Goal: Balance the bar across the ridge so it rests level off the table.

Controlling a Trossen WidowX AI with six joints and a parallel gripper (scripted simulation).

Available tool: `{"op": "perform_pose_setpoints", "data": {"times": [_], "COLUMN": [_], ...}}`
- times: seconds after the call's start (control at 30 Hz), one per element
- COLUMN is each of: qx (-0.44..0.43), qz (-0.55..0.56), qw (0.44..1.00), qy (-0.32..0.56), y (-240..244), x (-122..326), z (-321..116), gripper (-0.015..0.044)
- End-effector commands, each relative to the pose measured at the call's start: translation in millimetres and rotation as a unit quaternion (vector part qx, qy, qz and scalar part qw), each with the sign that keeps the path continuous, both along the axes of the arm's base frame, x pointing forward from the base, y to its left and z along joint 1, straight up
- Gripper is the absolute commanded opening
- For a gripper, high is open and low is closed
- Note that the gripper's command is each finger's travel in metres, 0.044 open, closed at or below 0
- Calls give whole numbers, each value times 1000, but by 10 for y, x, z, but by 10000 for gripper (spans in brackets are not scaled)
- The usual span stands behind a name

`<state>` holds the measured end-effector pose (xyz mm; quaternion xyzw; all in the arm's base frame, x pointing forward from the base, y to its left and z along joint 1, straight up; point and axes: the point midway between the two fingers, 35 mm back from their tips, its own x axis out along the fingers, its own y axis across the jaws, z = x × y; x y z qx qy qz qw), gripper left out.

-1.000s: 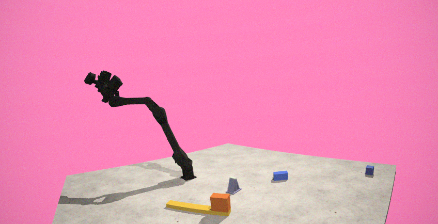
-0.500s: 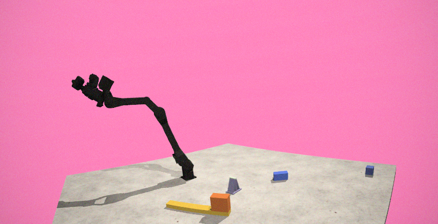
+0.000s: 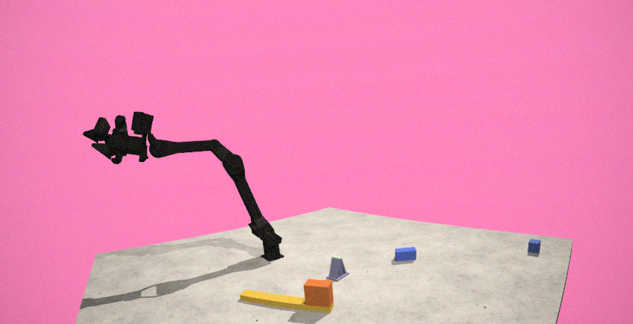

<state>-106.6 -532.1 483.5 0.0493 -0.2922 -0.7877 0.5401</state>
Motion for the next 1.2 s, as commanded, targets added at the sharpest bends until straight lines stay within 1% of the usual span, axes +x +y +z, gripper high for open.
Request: {"op": "perform_pose_setpoints", "data": {"times": [0.0,0.27,0.6,0.87,1.17], "qx": [27,85,168,245,336], "qz": [48,125,198,240,264], "qw": [998,982,945,903,849], "qy": [-39,-113,-201,-259,-312], "y": [-98,-175,-63,159,562], "x": [353,1039,1880,2532,3184], "z": [-189,-558,-1025,-1395,-1792], "gripper": [315,315,315,315,315]}}
